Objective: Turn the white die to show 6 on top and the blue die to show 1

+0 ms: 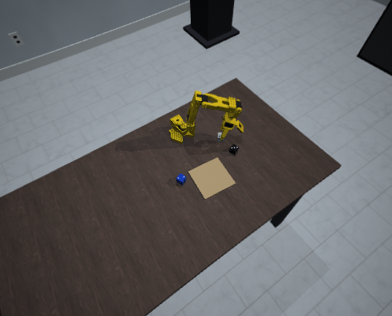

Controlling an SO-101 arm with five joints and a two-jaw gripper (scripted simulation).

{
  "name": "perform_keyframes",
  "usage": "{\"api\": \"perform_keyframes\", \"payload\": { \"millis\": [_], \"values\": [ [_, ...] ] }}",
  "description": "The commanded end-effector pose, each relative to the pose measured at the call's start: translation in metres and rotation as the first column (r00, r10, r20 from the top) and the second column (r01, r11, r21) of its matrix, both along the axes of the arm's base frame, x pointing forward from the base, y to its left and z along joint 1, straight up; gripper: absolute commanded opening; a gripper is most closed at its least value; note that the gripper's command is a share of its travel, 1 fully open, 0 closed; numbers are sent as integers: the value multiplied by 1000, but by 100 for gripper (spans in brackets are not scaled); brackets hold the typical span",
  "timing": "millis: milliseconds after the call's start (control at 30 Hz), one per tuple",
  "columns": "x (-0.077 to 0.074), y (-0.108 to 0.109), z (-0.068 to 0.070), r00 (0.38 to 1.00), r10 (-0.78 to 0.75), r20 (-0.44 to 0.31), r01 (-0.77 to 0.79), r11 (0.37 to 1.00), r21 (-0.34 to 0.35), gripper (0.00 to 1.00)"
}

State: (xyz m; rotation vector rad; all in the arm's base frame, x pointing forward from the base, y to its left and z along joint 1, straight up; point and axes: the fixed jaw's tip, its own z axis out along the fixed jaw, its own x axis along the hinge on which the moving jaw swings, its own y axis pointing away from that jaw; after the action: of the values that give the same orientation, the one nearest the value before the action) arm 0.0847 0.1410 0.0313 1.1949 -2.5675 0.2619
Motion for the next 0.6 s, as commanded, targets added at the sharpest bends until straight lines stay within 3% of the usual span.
{"api": "perform_keyframes", "payload": {
  "millis": [0, 567],
  "values": [
    [3, 7, 1, 1000, 4, 24, -5, 999, 35, 35],
    [3, 7, -12, 1000, 6, 5, -6, 1000, 7, 35]
  ]
}}
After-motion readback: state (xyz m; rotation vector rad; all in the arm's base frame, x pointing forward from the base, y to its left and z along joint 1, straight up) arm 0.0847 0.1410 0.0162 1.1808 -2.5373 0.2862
